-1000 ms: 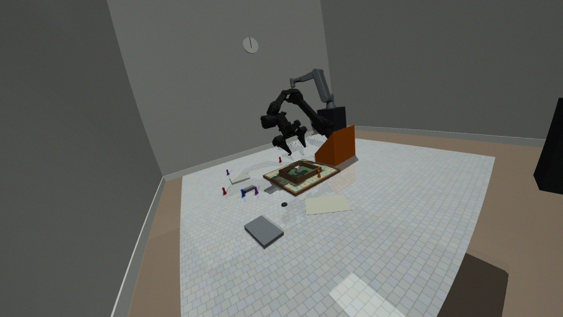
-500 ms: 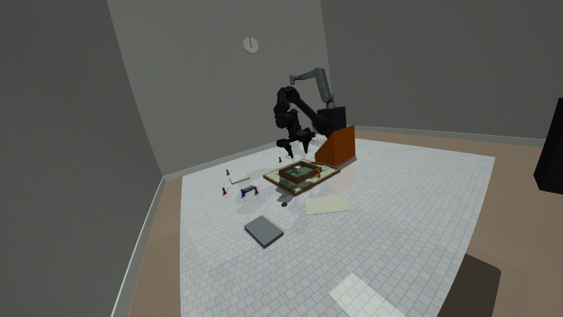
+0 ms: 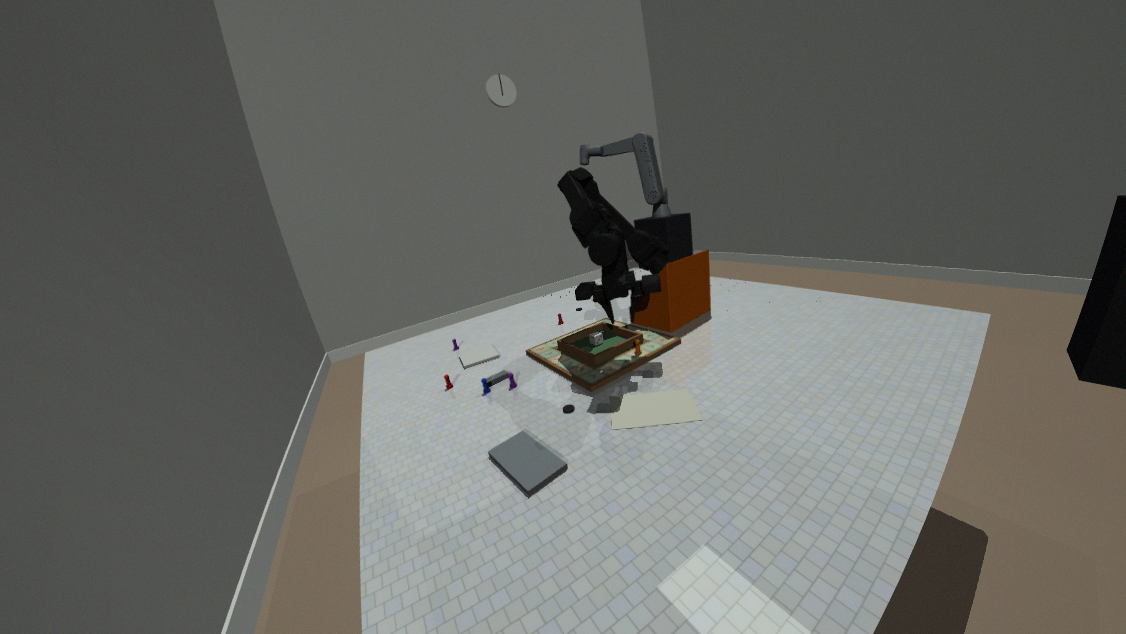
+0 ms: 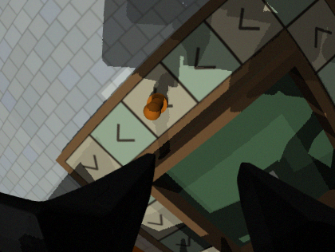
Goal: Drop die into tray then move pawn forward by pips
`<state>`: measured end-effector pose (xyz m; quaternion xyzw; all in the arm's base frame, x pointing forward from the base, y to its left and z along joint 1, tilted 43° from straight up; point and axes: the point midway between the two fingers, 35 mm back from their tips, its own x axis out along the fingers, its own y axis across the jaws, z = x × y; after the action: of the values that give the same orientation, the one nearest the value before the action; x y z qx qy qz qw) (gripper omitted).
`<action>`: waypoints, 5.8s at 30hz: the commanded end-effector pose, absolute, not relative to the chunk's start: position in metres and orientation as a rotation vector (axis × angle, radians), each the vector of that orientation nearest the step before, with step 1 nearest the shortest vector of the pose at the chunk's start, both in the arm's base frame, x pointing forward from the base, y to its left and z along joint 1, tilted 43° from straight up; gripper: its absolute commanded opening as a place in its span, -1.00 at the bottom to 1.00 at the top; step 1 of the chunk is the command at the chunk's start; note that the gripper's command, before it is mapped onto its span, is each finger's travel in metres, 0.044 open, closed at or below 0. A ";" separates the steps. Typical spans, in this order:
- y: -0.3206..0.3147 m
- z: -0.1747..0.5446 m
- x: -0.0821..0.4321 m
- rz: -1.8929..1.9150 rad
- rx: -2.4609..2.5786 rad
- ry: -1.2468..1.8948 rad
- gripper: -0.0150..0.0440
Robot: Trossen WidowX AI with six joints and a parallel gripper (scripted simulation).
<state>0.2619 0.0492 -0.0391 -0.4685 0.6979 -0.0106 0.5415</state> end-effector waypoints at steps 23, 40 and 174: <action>0.052 -0.084 0.254 -0.286 -0.882 1.572 0.19; 0.034 -0.103 0.255 -0.287 -0.883 1.572 0.19; 0.034 0.060 0.162 -0.611 -0.539 1.436 1.00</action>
<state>0.1661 0.0419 0.0401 -0.2629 0.6496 -0.2480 0.6689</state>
